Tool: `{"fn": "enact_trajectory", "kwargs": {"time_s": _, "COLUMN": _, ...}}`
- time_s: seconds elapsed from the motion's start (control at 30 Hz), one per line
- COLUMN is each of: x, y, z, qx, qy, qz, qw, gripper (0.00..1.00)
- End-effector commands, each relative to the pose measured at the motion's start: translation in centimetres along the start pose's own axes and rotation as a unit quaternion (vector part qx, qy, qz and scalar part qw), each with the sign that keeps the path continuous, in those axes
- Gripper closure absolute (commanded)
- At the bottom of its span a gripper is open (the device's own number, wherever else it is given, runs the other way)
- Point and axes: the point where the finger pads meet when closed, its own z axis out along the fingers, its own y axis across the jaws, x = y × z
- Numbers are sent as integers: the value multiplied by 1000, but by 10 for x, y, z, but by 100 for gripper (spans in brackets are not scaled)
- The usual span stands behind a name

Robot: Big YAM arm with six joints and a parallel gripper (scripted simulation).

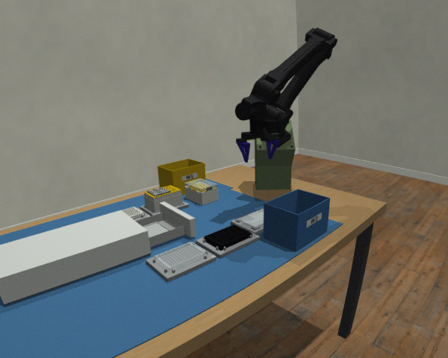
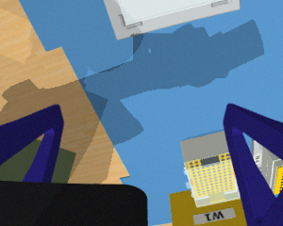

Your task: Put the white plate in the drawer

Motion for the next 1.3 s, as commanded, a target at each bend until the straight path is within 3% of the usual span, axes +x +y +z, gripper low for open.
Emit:
{"fn": "enact_trajectory", "kwargs": {"time_s": 0.0, "x": -2, "y": -2, "z": -1, "qx": 2, "qy": -1, "qz": -1, "qw": 1000, "gripper": 0}}
{"fn": "enact_trajectory", "kwargs": {"time_s": 0.53, "x": -2, "y": -2, "z": -1, "qx": 2, "qy": -1, "qz": -1, "qw": 1000, "gripper": 0}}
{"fn": "enact_trajectory", "kwargs": {"time_s": 0.57, "x": -15, "y": -21, "z": -15, "qx": 16, "qy": -7, "qz": 19, "qw": 1000, "gripper": 100}}
{"fn": "enact_trajectory", "kwargs": {"time_s": 0.87, "x": -14, "y": -57, "z": -24, "qx": 13, "qy": 2, "qz": 138, "qw": 990, "gripper": 100}}
{"fn": "enact_trajectory", "kwargs": {"time_s": 1.03, "x": -9, "y": -81, "z": -28, "qx": 9, "qy": 5, "qz": 221, "qw": 975, "gripper": 100}}
{"fn": "enact_trajectory", "kwargs": {"time_s": 1.1, "x": -9, "y": -81, "z": -28, "qx": 9, "qy": 5, "qz": 221, "qw": 975, "gripper": 100}}
{"fn": "enact_trajectory", "kwargs": {"time_s": 1.27, "x": -2, "y": -105, "z": -33, "qx": 8, "qy": 7, "qz": 302, "qw": 953, "gripper": 100}}
